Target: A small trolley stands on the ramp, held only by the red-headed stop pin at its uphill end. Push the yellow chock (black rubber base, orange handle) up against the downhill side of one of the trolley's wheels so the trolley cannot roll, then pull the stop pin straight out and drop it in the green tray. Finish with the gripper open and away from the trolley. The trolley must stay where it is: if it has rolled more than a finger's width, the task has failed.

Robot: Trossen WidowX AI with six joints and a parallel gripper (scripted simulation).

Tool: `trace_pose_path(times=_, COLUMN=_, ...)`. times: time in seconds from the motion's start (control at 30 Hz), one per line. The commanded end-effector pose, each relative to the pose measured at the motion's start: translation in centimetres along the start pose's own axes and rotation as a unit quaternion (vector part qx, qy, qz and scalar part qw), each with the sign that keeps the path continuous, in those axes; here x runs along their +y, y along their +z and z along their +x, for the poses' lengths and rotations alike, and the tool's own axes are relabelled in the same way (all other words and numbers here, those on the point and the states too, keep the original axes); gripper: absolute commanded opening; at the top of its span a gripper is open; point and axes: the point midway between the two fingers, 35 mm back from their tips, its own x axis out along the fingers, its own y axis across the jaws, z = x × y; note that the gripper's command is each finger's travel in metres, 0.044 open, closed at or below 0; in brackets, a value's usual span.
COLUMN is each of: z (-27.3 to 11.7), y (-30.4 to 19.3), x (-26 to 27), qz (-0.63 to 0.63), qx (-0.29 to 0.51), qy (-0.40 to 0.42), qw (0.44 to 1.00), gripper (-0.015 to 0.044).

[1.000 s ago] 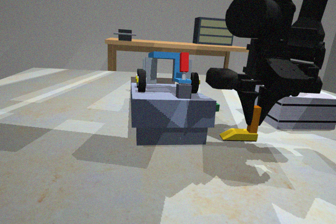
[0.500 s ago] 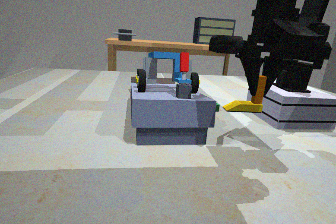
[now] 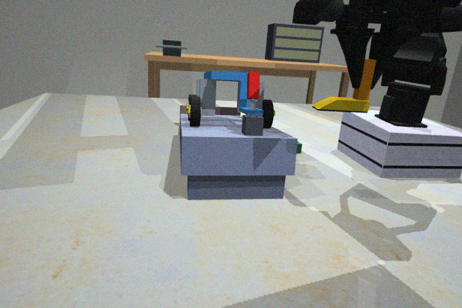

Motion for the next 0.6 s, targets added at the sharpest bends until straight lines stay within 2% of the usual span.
trace_pose_path(times=0.0, z=-1.32, y=0.02, x=0.09, qz=-0.001, qx=-0.002, qy=0.002, qw=1.0, gripper=0.0)
trace_pose_path(times=0.3, z=-1.88, y=0.02, x=0.13, qz=0.01, qx=-0.001, qy=0.002, qw=1.0, gripper=0.0)
trace_pose_path(times=0.57, z=-1.88, y=0.02, x=0.12, qz=0.138, qx=-0.001, qy=0.002, qw=0.99, gripper=0.0)
